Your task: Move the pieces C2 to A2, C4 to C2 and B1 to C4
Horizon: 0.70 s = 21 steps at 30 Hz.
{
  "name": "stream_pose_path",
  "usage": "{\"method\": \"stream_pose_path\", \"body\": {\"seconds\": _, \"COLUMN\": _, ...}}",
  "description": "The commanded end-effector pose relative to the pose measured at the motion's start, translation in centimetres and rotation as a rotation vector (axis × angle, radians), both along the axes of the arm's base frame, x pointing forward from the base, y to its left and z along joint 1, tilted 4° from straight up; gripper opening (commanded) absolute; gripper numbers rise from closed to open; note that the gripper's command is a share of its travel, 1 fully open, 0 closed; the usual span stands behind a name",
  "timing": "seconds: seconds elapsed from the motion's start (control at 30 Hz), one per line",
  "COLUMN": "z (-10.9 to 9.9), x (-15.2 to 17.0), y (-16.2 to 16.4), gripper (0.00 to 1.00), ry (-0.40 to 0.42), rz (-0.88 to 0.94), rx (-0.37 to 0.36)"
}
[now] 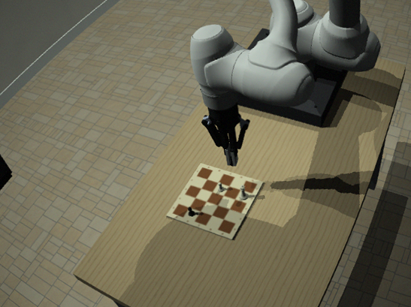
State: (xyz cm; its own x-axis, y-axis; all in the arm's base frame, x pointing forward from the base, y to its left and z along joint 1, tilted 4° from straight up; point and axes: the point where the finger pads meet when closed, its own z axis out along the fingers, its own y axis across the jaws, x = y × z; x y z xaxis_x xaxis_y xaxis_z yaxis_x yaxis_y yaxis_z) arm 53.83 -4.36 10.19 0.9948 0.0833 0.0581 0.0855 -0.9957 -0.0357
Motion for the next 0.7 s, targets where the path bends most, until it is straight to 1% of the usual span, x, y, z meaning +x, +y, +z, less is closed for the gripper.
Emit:
{"method": "stream_pose_path", "body": {"seconds": 0.0, "z": 0.3, "x": 4.0, "y": -1.7, "gripper": 0.00, "ry": 0.002, "rz": -0.070, "rx": 0.004}}
{"method": "stream_pose_path", "body": {"seconds": 0.03, "z": 0.4, "x": 6.2, "y": -2.8, "gripper": 0.00, "ry": 0.004, "rz": -0.109, "rx": 0.006}}
{"method": "stream_pose_path", "body": {"seconds": 0.17, "z": 0.4, "x": 6.2, "y": -2.8, "gripper": 0.00, "ry": 0.004, "rz": -0.109, "rx": 0.006}}
{"method": "stream_pose_path", "body": {"seconds": 0.23, "z": 0.4, "x": 9.5, "y": -4.5, "gripper": 0.00, "ry": 0.006, "rz": -0.169, "rx": 0.009}}
{"method": "stream_pose_path", "body": {"seconds": 0.27, "z": 0.4, "x": 10.2, "y": -4.8, "gripper": 0.00, "ry": 0.007, "rz": -0.181, "rx": 0.010}}
{"method": "stream_pose_path", "body": {"seconds": 0.67, "z": 0.4, "x": 10.3, "y": -4.9, "gripper": 0.00, "ry": 0.007, "rz": -0.183, "rx": 0.010}}
